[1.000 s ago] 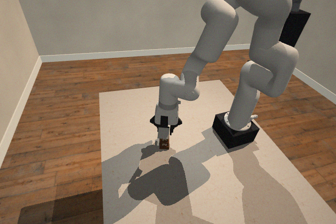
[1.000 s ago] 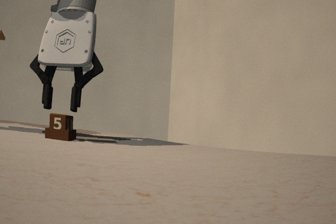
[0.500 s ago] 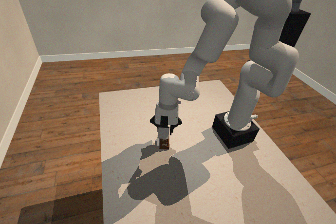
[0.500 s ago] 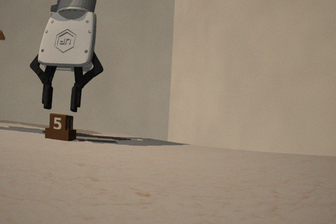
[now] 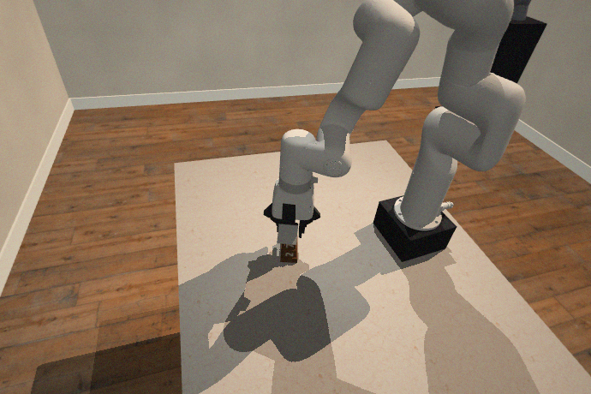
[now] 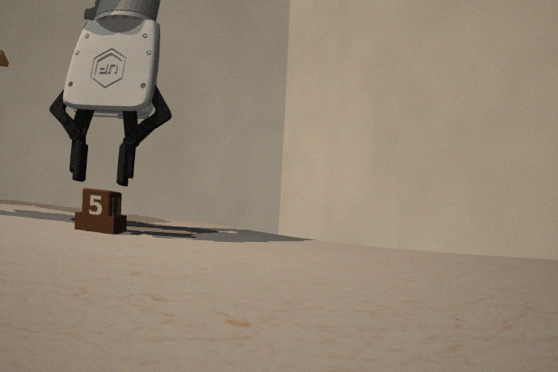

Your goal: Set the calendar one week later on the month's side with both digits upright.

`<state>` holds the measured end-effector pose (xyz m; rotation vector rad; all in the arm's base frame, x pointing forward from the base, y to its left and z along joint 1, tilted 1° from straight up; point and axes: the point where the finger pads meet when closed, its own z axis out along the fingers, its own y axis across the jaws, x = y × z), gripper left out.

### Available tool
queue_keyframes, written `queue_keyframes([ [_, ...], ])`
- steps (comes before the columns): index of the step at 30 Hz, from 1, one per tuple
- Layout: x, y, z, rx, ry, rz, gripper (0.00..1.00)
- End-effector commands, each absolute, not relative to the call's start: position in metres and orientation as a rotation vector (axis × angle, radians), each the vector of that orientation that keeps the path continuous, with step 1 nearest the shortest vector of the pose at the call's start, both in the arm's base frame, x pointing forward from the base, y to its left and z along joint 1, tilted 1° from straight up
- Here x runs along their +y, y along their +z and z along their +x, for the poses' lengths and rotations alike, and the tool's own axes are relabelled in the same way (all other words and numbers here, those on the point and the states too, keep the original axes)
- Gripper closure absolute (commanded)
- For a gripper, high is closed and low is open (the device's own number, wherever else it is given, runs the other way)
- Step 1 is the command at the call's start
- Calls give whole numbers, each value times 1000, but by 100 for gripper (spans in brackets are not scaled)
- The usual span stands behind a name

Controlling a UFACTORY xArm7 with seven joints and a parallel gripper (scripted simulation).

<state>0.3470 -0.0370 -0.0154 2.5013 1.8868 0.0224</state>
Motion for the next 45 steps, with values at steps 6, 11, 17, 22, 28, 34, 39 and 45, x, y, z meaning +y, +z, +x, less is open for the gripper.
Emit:
queue_keyframes([
  [6,-37,-16,348,1886,26,2500,51],
  [11,-37,-20,348,1886,26,2500,51],
  [17,-37,-30,349,1886,26,2500,51],
  [22,-37,-35,349,1886,26,2500,51],
  [28,-37,-42,349,1886,26,2500,51],
  [34,-37,-43,349,1886,26,2500,51],
  [39,-37,-43,349,1886,26,2500,51],
  [45,-37,-43,349,1886,26,2500,51],
])
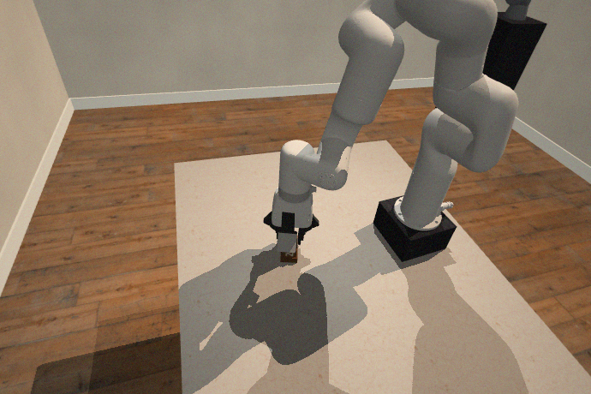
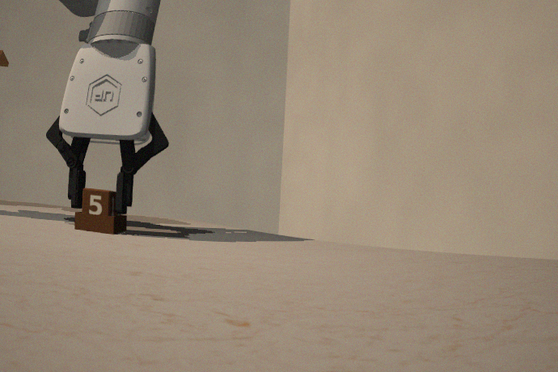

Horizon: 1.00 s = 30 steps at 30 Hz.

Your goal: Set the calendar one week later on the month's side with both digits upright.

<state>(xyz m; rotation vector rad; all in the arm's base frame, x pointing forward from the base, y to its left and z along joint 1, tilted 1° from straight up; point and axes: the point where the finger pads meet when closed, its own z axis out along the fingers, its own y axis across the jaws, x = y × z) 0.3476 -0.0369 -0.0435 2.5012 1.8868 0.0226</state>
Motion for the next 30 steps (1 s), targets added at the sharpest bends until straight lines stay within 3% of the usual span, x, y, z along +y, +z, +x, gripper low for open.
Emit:
queue_keyframes([
  [1,-37,-43,349,1886,26,2500,51],
  [22,-37,-43,349,1886,26,2500,51],
  [23,-37,-43,349,1886,26,2500,71],
  [30,-37,-43,349,1886,26,2500,71],
])
